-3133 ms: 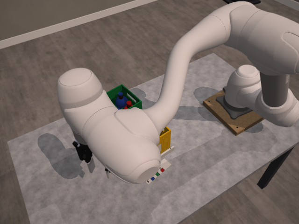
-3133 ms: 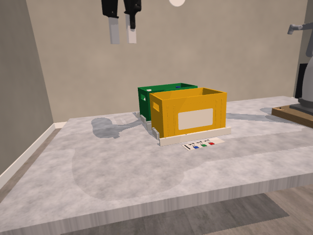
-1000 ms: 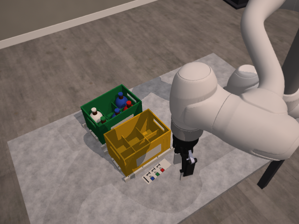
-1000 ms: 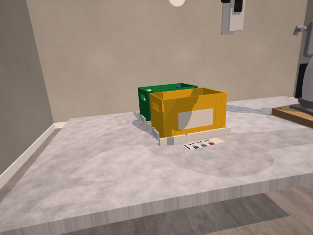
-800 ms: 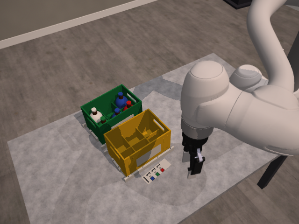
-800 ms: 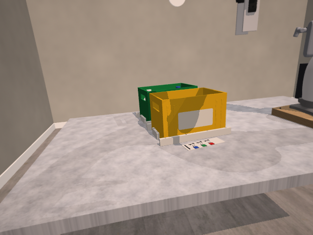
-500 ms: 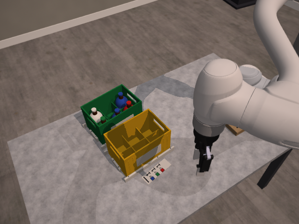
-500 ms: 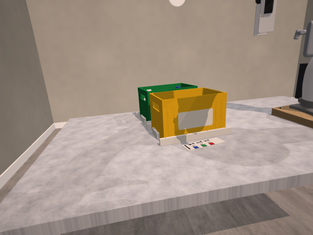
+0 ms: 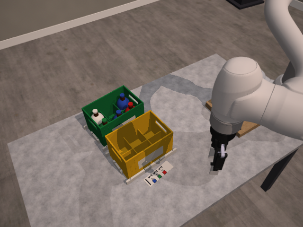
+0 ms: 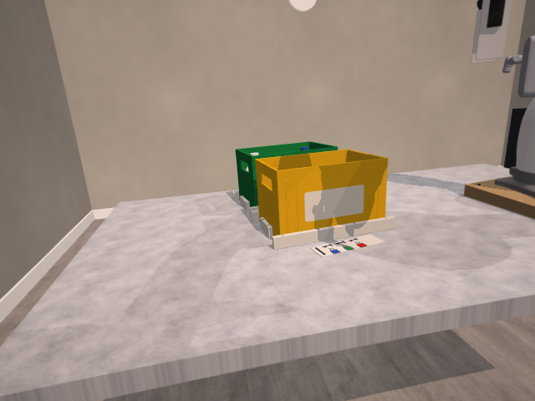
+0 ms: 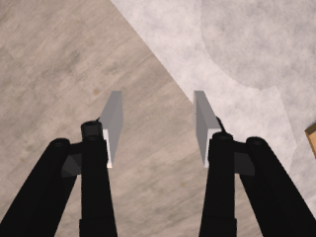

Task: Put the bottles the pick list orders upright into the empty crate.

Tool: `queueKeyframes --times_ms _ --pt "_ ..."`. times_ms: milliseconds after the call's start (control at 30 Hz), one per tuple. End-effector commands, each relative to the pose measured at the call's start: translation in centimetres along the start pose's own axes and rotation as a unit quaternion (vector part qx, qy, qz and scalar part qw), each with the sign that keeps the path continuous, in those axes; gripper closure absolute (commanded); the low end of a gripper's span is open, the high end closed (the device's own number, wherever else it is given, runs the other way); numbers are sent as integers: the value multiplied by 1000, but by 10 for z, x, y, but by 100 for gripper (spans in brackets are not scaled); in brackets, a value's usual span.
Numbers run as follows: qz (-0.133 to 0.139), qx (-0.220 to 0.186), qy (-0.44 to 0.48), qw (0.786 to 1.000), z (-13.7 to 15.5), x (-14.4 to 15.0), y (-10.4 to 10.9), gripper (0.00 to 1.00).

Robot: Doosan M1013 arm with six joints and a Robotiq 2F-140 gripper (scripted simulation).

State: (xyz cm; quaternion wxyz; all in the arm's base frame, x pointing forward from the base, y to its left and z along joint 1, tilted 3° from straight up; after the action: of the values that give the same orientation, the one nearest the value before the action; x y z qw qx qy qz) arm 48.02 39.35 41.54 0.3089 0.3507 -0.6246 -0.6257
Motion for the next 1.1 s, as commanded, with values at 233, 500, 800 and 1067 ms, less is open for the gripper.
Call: queueKeyframes --times_ms 233,500,800,1067 --pt "0 0 0 1000 0 0 0 62" --pt "0 0 33 999 -8 4 -4 62" --pt "0 0 166 986 -41 18 -23 62" --pt "0 0 280 960 -69 31 -39 62"
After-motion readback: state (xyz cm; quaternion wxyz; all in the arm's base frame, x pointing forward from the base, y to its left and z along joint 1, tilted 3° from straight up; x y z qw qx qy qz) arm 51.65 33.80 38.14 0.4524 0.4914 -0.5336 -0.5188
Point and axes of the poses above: the point where the finger pads meet when closed, its own y axis back along the fingers, its own x axis across the jaws, z = x × y, the point moved 4 cm from there along y, back along the fingers, and after that the axes turned 5 degrees about -y, right-handed, at the moved point
